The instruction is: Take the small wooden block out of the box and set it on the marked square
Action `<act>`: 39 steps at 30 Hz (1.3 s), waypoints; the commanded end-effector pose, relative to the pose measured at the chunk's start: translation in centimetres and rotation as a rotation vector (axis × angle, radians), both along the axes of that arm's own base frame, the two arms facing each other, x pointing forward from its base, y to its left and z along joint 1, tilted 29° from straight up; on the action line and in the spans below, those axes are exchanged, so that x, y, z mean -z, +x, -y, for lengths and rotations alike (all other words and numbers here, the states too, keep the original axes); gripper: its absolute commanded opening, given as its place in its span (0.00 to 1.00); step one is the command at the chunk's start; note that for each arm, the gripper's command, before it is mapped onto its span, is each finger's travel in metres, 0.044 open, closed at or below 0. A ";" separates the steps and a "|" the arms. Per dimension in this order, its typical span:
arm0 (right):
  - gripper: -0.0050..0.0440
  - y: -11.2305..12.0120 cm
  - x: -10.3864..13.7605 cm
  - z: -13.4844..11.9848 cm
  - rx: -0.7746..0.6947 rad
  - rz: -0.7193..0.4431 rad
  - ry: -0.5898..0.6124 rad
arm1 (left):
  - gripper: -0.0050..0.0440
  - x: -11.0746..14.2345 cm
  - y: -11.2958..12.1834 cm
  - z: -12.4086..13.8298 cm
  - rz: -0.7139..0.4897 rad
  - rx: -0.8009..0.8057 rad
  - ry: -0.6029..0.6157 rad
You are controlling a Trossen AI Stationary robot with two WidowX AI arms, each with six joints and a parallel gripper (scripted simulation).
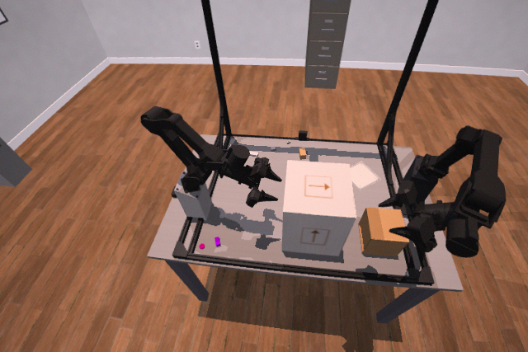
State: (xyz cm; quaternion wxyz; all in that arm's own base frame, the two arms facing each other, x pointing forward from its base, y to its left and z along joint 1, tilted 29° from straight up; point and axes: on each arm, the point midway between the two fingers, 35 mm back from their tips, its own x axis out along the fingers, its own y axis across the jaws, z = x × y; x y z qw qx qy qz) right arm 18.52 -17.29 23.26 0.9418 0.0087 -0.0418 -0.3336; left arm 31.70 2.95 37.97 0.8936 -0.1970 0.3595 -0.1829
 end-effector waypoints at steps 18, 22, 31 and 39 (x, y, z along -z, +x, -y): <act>0.92 0.0 0.0 0.0 -0.002 -0.002 -0.004 | 0.92 2.2 1.6 -1.1 -0.031 -0.041 0.029; 0.92 0.0 0.0 0.0 -0.002 -0.002 -0.004 | 0.92 3.7 2.0 0.0 -0.037 -0.007 0.117; 0.92 0.0 0.0 0.0 -0.002 -0.002 -0.004 | 0.92 10.6 2.1 5.0 -0.017 0.156 0.534; 0.92 0.0 0.0 0.0 -0.002 -0.002 -0.004 | 0.92 14.4 1.6 7.9 0.036 0.256 0.798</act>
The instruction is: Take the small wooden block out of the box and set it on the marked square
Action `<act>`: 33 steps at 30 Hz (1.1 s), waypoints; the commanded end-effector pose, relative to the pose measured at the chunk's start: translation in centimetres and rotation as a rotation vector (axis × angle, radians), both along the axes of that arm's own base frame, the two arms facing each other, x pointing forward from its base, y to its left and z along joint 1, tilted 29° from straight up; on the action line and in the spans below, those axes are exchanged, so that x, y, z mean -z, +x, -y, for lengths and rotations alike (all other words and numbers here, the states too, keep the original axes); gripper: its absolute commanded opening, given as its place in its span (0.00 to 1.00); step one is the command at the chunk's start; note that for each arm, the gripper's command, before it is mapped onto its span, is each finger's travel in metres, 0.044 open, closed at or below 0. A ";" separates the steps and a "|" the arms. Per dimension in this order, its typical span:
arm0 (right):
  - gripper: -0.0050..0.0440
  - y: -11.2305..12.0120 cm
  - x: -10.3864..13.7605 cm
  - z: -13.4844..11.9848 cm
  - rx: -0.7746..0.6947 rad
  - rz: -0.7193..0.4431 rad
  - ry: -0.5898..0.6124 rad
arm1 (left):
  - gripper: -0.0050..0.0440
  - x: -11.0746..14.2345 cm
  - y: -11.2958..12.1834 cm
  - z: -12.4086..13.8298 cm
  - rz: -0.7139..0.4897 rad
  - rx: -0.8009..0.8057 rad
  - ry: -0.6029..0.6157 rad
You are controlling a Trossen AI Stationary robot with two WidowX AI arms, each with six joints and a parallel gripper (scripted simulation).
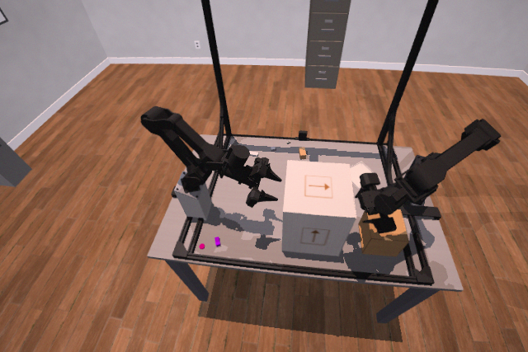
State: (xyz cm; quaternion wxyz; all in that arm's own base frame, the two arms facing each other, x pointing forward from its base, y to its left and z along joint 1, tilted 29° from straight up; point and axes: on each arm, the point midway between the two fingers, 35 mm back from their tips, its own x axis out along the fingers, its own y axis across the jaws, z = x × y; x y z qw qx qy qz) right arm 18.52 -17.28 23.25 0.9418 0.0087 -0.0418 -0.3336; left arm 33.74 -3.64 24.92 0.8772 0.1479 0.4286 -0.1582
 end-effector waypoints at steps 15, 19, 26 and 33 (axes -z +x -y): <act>0.92 0.0 0.0 0.0 -0.002 -0.002 -0.004 | 0.92 6.4 -4.5 8.2 0.296 0.199 0.547; 0.92 0.0 0.0 0.0 -0.002 -0.002 -0.004 | 0.92 7.3 -6.3 9.7 0.367 0.246 0.632; 0.92 0.0 0.0 0.0 -0.002 -0.002 -0.004 | 0.92 9.0 -10.7 12.7 0.495 0.471 0.835; 0.92 0.0 0.0 0.0 -0.002 -0.002 -0.004 | 0.92 10.2 -14.5 14.3 0.626 0.644 1.001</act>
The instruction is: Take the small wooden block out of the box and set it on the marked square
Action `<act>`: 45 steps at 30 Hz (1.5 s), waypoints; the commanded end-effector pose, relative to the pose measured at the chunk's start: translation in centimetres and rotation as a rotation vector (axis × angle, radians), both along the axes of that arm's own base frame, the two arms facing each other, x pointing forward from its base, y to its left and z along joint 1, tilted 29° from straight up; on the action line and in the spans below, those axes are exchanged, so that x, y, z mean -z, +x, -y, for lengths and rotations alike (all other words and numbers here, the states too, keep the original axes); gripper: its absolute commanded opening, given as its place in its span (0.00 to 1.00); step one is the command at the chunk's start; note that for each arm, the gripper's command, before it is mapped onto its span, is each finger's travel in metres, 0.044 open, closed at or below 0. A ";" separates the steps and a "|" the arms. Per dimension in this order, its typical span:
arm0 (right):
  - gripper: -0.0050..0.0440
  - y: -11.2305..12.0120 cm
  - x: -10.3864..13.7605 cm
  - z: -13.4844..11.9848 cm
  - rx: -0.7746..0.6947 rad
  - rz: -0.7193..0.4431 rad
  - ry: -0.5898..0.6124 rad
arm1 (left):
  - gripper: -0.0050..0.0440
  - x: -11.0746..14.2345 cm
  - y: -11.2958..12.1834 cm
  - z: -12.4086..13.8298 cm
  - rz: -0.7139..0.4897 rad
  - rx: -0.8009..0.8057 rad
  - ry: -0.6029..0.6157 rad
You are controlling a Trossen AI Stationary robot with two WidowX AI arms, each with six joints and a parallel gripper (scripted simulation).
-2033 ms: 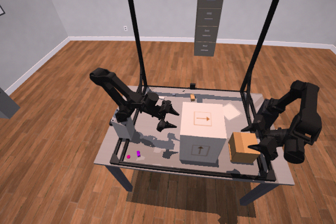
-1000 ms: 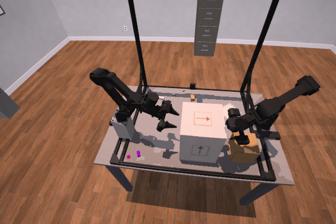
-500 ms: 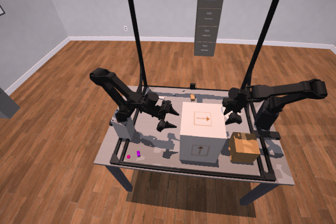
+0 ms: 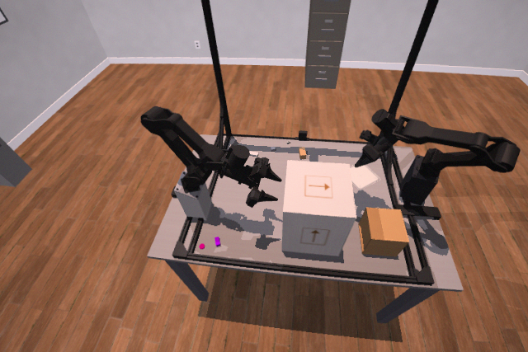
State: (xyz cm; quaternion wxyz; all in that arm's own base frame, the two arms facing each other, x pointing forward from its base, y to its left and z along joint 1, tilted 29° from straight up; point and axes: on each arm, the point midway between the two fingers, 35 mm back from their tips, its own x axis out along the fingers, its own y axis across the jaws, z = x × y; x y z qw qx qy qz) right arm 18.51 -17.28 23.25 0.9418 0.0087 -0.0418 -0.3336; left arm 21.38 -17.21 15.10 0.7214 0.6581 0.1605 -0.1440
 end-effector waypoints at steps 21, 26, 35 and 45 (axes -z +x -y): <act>0.92 0.0 0.0 0.0 -0.002 -0.002 -0.004 | 0.92 1.8 -7.8 -0.5 0.357 0.254 0.268; 0.92 0.0 0.0 0.0 -0.002 -0.002 -0.004 | 0.92 1.8 -7.8 -0.5 0.357 0.254 0.268; 0.92 0.0 0.0 0.0 -0.002 -0.002 -0.004 | 0.92 1.8 -7.8 -0.5 0.357 0.254 0.268; 0.92 0.0 0.0 0.0 -0.002 -0.002 -0.004 | 0.92 1.8 -7.8 -0.5 0.357 0.254 0.268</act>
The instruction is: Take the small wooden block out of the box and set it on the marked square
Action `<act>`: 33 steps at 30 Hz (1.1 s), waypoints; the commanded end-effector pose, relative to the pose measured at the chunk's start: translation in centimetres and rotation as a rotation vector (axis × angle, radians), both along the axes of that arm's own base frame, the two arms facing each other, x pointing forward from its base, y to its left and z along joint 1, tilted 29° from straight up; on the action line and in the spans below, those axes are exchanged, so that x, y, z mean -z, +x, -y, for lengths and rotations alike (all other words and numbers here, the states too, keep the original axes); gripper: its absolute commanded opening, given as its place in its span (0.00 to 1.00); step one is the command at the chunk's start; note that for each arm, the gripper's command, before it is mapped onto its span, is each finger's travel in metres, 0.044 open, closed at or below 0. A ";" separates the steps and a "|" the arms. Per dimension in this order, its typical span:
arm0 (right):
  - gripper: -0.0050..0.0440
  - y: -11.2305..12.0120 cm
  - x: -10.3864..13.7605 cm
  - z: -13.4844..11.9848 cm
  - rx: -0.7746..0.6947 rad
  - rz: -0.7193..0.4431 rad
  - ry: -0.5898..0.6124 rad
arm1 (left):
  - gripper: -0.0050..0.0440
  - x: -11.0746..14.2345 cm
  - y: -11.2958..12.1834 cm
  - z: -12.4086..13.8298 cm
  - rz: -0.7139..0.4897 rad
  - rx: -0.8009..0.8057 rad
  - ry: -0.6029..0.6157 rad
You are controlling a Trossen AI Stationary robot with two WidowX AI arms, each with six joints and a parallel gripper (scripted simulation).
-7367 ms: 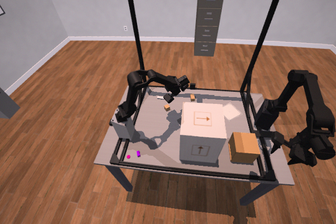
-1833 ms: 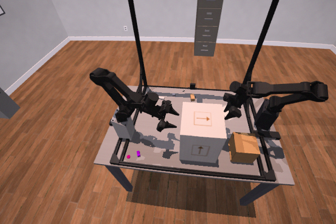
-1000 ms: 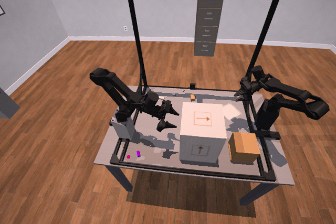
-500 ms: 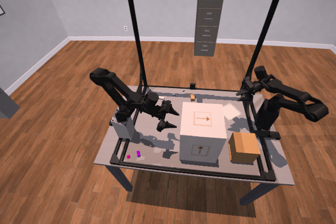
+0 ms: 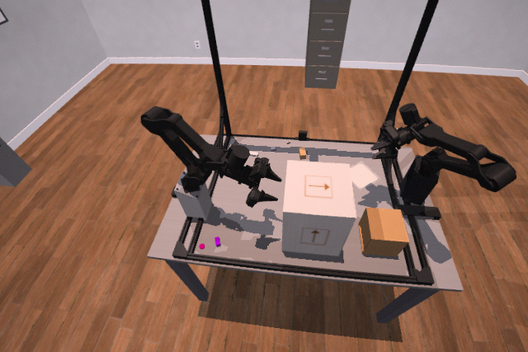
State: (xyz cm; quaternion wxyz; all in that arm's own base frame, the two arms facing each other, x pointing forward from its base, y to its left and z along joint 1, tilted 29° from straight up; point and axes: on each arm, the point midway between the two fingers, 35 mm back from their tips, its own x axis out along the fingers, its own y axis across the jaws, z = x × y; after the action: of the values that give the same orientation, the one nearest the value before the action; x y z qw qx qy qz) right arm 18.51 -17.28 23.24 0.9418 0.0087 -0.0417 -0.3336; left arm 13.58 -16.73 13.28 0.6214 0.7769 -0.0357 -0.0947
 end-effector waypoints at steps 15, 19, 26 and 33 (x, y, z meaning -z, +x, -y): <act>0.92 1.2 1.1 1.0 0.008 -0.192 -0.185 | 0.92 -0.2 2.4 -0.7 -0.105 -0.087 -0.092; 0.92 2.3 2.2 1.9 0.008 -0.345 -0.330 | 0.92 -0.6 4.5 -1.6 -0.190 -0.161 -0.191; 0.92 3.5 3.9 3.0 0.002 -0.557 -0.544 | 0.92 -1.4 6.9 -3.2 -0.274 -0.252 -0.331; 0.92 4.7 6.1 4.0 -0.019 -0.795 -0.792 | 0.92 -2.6 9.2 -5.6 -0.342 -0.347 -0.507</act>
State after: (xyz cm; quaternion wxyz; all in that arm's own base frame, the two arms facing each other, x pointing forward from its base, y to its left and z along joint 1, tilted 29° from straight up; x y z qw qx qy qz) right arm 22.36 -20.57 18.28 0.8564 -0.3989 0.1733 -0.2784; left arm 21.30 -11.98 15.03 0.7718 0.6087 0.1540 -0.1006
